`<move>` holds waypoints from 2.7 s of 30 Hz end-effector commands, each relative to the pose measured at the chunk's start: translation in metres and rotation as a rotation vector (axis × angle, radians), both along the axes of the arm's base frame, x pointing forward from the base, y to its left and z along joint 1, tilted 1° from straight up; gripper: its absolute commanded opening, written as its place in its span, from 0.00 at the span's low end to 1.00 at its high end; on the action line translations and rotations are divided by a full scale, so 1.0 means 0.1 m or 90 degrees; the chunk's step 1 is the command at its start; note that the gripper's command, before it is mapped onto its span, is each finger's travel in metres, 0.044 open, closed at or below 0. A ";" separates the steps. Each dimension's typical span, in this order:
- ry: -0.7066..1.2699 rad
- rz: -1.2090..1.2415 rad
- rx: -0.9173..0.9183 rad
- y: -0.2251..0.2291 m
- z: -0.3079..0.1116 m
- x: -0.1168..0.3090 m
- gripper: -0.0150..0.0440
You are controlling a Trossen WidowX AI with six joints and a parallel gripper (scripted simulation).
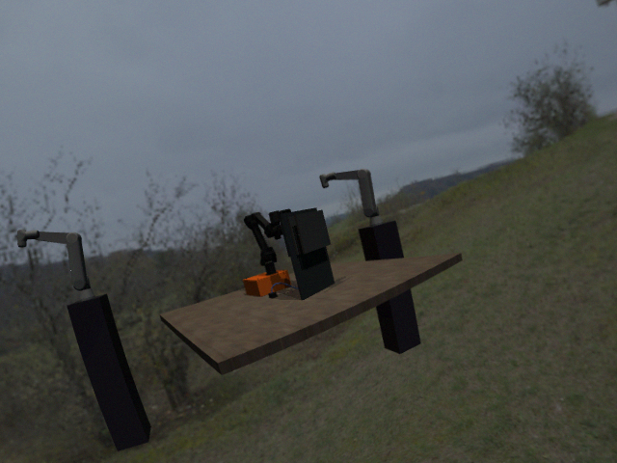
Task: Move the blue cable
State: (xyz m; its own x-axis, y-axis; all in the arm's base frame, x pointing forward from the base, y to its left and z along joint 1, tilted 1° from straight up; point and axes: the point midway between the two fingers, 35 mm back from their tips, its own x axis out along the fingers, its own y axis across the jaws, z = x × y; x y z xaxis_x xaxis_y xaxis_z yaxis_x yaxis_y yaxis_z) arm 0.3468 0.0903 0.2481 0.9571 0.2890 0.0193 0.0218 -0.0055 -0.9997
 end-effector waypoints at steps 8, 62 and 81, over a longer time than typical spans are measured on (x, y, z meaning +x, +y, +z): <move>-0.003 0.002 -0.002 -0.05 0.01 -0.06 0.25; -0.002 0.002 -0.004 -0.27 -0.24 -0.16 0.25; -0.002 0.002 -0.004 -0.27 -0.82 -0.17 0.25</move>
